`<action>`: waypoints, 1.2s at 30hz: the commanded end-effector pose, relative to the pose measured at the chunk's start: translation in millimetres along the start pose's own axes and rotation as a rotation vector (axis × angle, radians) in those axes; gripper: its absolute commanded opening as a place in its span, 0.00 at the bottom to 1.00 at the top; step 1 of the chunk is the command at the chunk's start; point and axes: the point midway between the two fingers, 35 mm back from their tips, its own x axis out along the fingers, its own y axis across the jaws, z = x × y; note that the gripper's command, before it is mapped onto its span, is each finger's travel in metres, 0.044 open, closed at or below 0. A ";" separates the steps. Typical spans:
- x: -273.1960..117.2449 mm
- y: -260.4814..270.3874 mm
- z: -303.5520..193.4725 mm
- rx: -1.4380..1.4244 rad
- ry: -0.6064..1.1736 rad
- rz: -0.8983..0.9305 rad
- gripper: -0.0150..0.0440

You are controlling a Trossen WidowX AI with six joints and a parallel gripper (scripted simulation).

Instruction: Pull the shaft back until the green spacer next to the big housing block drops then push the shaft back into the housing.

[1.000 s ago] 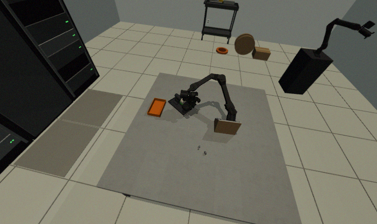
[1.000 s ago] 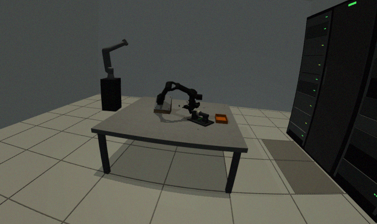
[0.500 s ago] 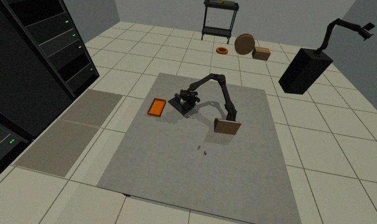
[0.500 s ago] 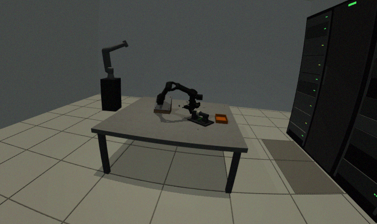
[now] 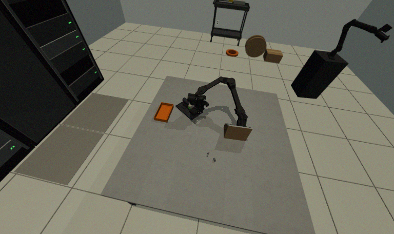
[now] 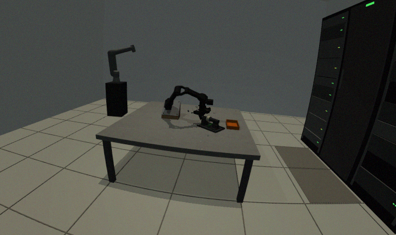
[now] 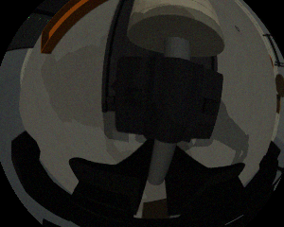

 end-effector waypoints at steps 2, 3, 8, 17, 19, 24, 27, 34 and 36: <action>-0.8 0.1 3.1 -0.001 -0.003 0.001 0.25; -0.8 0.1 3.4 0.000 -0.003 0.001 0.25; -0.8 0.1 4.9 0.000 -0.003 0.001 0.25; -0.9 0.1 7.6 0.000 -0.003 0.001 0.25; -0.9 0.1 8.3 0.000 -0.003 0.001 0.25; -0.9 0.0 9.8 0.000 -0.003 0.001 0.25; -0.9 0.0 10.7 0.000 -0.004 0.001 0.25; -0.9 0.1 12.6 0.000 -0.004 0.001 0.25; -1.0 0.1 12.6 0.000 -0.004 0.001 0.25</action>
